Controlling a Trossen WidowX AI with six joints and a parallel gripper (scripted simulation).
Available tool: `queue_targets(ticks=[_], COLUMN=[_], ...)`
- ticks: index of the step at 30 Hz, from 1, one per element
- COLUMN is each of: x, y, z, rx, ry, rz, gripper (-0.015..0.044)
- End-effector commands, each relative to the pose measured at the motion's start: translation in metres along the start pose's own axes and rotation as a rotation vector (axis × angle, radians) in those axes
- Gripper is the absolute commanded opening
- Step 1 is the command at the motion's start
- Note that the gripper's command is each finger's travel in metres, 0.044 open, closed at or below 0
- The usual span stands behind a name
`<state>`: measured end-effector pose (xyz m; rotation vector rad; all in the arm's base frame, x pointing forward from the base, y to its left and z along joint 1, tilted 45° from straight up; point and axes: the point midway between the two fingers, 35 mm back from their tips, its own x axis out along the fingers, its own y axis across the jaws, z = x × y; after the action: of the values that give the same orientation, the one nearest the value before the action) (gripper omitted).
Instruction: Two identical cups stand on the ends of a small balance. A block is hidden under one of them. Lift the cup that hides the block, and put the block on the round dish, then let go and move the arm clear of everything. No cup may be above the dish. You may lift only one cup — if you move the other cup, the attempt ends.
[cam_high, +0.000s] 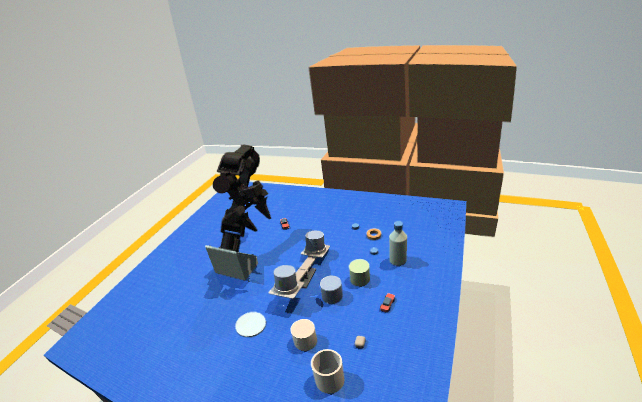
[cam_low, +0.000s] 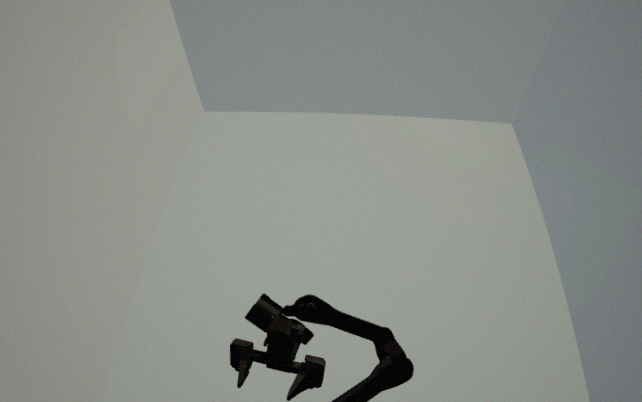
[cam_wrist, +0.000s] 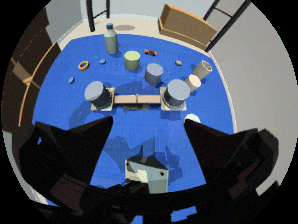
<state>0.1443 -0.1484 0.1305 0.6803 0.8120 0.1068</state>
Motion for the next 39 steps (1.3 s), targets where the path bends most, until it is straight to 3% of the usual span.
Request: queue_targets(ticks=[1,9,25,39], x=[0.001,0.003,0.039,0.073], y=[0.002,0.003,0.037,0.074], z=[0.007,0.014,0.039,0.051], rx=[0.035,0.084,0.481,0.803], ry=[-0.072,-0.117,0.175,0.405], rz=[0.073,0.128,0.165,0.056], gripper=[0.044,0.044,0.044,0.044])
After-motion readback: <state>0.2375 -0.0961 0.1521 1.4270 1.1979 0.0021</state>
